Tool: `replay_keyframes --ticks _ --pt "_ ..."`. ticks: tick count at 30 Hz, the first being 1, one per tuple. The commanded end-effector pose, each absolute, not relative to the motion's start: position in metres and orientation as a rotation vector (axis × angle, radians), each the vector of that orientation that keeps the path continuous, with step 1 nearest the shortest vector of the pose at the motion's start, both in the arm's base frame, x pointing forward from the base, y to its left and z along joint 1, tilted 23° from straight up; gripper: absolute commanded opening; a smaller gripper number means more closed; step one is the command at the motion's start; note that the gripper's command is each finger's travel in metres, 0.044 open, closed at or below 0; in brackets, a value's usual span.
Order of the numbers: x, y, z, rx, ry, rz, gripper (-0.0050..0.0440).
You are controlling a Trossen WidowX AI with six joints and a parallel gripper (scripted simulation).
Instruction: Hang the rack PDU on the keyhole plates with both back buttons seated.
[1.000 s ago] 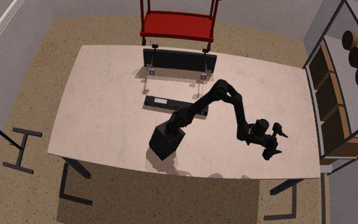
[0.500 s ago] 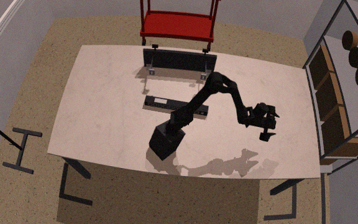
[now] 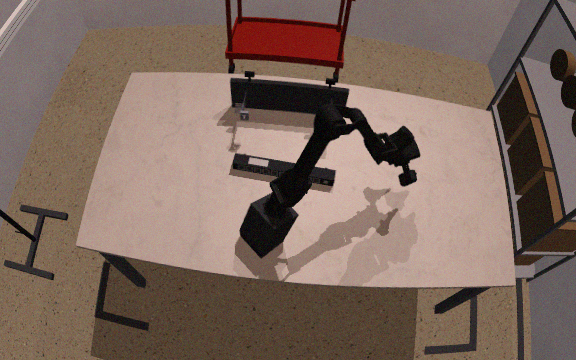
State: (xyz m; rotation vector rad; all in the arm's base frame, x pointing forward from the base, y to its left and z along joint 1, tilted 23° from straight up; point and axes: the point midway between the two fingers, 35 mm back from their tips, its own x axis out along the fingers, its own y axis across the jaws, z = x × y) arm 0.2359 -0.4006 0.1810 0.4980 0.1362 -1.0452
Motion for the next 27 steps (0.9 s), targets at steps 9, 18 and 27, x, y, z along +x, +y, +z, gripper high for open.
replay_keyframes --ticks 9,18,27 --pt "0.313 -0.272 0.169 0.166 0.571 -0.736 0.044" --pt "0.327 -0.165 0.15 -0.18 0.85 -0.4 0.044" --pt "0.307 -0.077 0.139 -0.559 1.024 -0.044 0.044"
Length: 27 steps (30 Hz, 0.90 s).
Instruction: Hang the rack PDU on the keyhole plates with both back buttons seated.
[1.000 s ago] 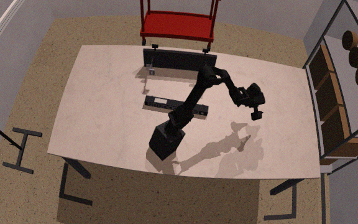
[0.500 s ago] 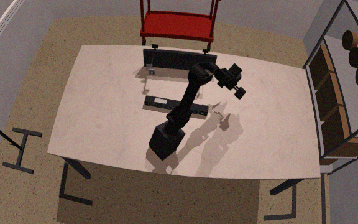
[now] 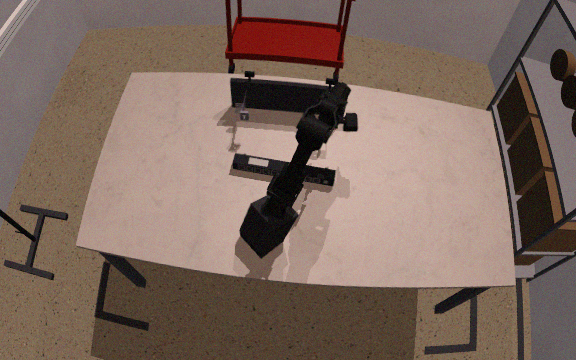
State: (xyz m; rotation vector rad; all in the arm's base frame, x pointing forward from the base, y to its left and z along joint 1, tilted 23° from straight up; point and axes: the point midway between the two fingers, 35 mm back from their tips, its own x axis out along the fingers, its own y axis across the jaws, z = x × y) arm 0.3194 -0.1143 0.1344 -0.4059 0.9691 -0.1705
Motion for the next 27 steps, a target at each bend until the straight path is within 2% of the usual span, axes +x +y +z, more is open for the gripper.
replay_keyframes --ticks 1,8,10,19,27 --pt "0.302 -0.067 0.137 -0.609 1.043 0.003 0.044" --pt "0.262 -0.011 0.13 -0.967 1.122 0.334 0.044" --pt "0.262 -0.011 0.13 -0.967 1.122 0.334 0.044" --pt "0.194 0.029 0.125 -1.492 1.138 0.811 0.044" --pt "0.191 0.03 0.127 -1.524 1.13 0.837 0.044"
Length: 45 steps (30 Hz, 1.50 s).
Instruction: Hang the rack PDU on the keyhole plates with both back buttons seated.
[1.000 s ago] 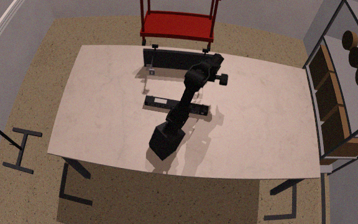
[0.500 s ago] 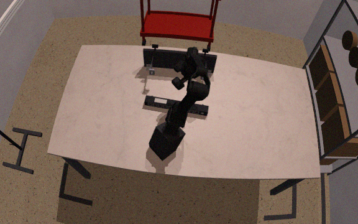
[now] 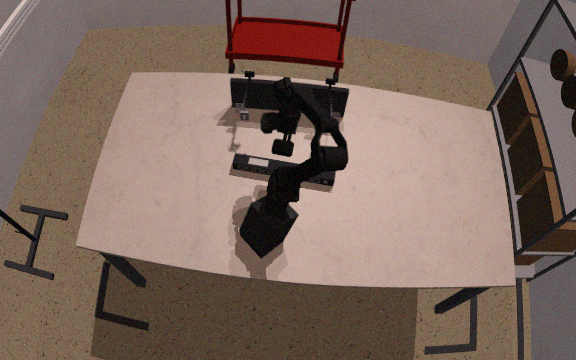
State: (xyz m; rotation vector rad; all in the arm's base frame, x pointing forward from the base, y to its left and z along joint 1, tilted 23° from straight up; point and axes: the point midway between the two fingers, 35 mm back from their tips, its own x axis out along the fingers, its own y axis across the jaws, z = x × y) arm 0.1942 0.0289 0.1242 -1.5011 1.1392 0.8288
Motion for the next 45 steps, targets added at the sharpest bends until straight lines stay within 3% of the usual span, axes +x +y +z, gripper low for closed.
replay_keyframes --ticks 1,7,45 --pt "0.191 0.03 0.121 -1.524 1.149 0.848 0.044" --pt "0.203 0.013 0.061 -1.513 1.19 0.884 0.044" --pt "0.243 -0.012 -0.035 -1.515 1.145 0.848 0.044"
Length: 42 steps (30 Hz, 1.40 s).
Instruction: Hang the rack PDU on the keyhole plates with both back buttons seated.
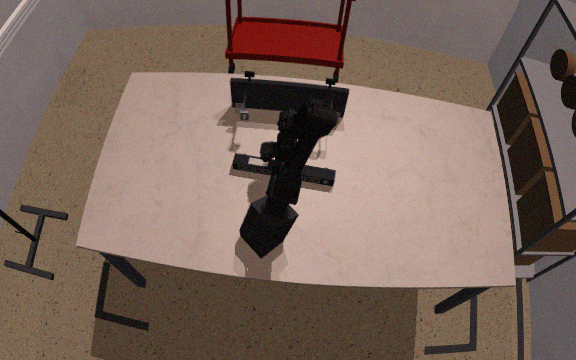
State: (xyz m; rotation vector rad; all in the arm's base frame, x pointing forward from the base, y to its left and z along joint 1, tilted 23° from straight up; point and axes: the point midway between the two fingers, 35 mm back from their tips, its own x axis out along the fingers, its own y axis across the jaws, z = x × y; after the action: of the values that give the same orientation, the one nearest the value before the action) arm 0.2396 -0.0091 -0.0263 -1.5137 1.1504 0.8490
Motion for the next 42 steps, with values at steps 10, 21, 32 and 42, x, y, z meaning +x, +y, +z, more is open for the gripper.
replay_keyframes --ticks 10,21,32,42 --pt "0.245 -0.015 -0.046 -1.516 1.146 0.848 0.044" --pt "0.25 -0.015 -0.045 -1.518 1.136 0.834 0.0272" --pt "0.25 -0.015 -0.045 -1.518 1.136 0.834 0.0212" --pt "0.25 -0.015 -0.045 -1.518 1.136 0.834 0.0159"
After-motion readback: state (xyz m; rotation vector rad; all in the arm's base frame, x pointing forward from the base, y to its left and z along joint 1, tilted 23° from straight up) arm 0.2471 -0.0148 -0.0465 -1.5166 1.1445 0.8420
